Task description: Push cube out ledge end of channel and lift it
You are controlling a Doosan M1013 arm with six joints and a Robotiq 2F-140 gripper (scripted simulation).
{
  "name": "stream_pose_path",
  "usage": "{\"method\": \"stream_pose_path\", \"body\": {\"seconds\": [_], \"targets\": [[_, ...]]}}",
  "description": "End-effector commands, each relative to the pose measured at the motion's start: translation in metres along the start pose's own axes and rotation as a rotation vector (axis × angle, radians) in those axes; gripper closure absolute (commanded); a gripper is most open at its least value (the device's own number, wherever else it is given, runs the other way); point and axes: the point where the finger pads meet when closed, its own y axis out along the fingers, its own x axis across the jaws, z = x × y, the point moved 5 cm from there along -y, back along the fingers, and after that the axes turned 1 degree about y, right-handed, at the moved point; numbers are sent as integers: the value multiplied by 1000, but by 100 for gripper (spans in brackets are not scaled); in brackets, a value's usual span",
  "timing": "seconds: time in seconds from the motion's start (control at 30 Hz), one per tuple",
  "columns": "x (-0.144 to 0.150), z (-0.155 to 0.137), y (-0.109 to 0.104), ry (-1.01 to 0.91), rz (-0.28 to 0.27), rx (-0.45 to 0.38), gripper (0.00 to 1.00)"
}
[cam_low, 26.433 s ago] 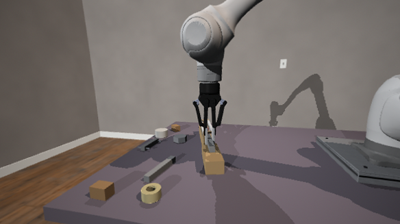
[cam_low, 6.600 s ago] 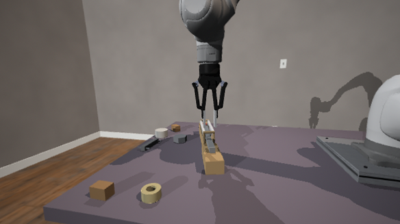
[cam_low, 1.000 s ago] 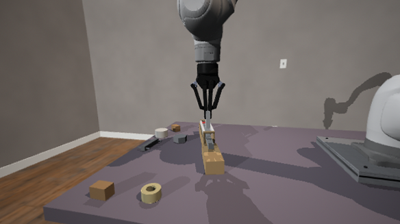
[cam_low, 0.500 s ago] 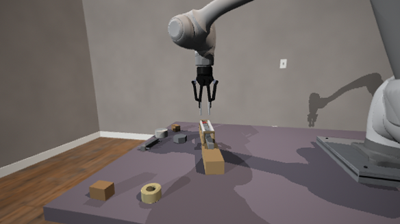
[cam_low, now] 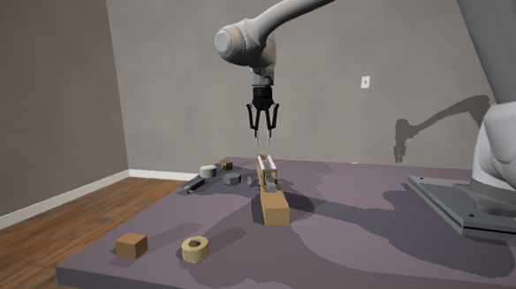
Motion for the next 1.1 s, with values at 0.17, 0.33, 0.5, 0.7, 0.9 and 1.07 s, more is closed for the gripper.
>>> {"method": "stream_pose_path", "body": {"seconds": [0.17, 0.33, 0.5, 0.7, 0.9, 1.07], "targets": [[0, 0, 0, 0, 0, 0, 75], [0, 0, 0, 0, 0, 0, 75], [0, 0, 2, 0, 0, 0, 75], [0, 0, 38, 0, 0, 0, 75], [0, 0, 44, 0, 0, 0, 75], [0, 0, 49, 0, 0, 0, 75]]}}
